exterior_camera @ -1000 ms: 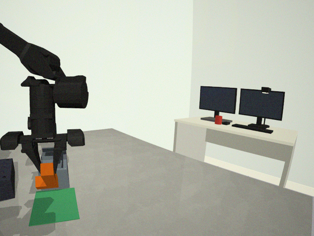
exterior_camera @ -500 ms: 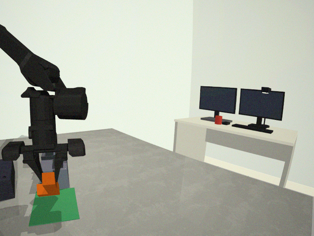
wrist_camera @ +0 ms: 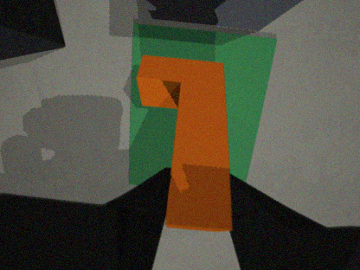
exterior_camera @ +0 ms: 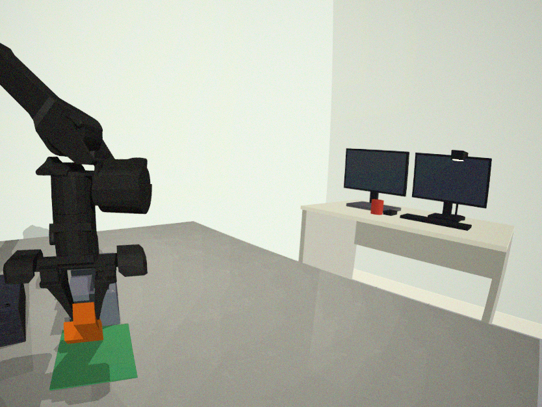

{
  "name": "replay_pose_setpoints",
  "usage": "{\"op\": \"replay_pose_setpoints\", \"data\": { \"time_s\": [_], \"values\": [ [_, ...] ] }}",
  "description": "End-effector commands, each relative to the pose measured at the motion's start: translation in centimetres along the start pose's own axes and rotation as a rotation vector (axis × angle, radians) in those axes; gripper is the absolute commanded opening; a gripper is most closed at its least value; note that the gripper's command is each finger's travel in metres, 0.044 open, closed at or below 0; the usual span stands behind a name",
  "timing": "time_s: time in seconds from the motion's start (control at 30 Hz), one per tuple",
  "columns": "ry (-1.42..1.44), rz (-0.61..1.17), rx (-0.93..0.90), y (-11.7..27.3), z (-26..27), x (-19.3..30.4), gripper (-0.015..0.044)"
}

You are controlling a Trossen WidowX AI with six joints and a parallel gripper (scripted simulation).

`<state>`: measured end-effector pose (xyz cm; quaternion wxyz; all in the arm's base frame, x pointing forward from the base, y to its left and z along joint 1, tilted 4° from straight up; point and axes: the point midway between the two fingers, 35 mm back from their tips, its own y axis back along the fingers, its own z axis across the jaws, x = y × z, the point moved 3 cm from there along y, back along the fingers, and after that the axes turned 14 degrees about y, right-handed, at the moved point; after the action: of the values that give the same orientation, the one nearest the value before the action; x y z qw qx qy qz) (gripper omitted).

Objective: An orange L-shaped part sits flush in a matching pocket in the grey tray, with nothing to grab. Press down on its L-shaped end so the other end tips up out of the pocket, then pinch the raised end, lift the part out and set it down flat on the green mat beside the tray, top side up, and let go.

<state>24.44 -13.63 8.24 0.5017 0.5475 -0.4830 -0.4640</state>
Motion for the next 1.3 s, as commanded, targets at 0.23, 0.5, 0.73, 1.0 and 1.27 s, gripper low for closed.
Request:
{"op": "replay_pose_setpoints", "data": {
  "time_s": [0.23, 0.5, 0.73, 1.0, 1.27],
  "values": [
    [0.0, 0.0, 0.0, 0.2, 0.0, 0.0, 0.0263],
    [-0.004, -0.001, 0.002, 7.9, -0.1, 0.1, 0.04],
    [-0.007, 0.01, 0.012, 8.4, -0.2, 0.1, 0.04],
    [-0.007, 0.01, 0.012, 8.4, -0.2, 0.1, 0.04],
    [-0.007, 0.01, 0.012, 8.4, -0.2, 0.1, 0.04]
  ]
}}
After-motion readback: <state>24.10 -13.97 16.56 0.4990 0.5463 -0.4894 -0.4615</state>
